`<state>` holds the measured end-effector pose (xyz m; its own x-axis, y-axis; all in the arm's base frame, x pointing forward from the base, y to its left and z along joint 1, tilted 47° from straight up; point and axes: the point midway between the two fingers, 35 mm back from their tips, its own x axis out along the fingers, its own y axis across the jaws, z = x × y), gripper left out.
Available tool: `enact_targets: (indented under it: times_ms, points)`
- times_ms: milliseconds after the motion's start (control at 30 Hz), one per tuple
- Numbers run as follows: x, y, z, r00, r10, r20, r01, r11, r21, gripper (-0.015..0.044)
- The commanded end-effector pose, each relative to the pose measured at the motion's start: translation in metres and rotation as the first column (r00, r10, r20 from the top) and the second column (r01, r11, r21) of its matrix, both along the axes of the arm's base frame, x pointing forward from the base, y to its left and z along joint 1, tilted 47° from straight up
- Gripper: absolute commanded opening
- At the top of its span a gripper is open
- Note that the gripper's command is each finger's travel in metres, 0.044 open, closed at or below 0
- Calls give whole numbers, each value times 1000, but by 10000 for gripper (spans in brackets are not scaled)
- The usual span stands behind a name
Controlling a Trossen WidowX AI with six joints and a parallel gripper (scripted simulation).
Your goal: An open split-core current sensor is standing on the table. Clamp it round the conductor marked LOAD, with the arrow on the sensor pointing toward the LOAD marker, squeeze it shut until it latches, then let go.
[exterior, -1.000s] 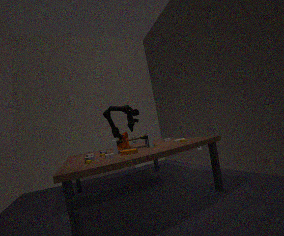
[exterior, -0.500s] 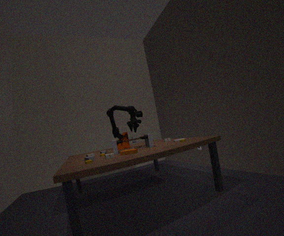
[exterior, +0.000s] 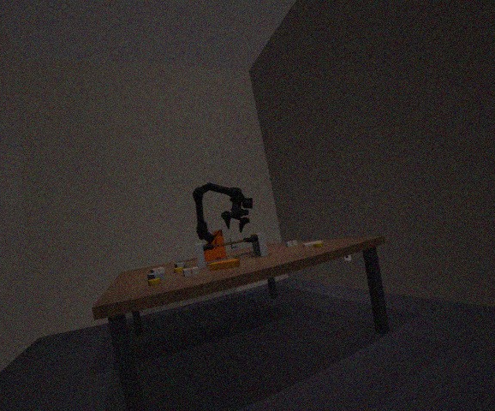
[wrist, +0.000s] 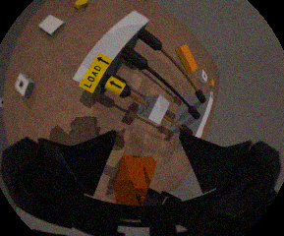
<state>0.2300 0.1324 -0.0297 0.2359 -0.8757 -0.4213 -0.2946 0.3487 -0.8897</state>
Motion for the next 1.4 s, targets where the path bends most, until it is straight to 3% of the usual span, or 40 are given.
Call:
enact_targets:
  times_ms: [0, 500, 900, 933, 1367]
  points:
    - [-28, 6, -22, 793, -20, 608, -5, 999, 40, 440]
    - [-43, 8, -33, 387, -154, 909, -117, 970, 214, 440]
    - [-43, 8, -33, 387, -154, 909, -117, 970, 214, 440]
    - [-37, 8, -29, 506, -136, 852, -49, 981, 185, 440]
    - [-37, 8, -29, 506, -136, 852, -49, 981, 185, 440]
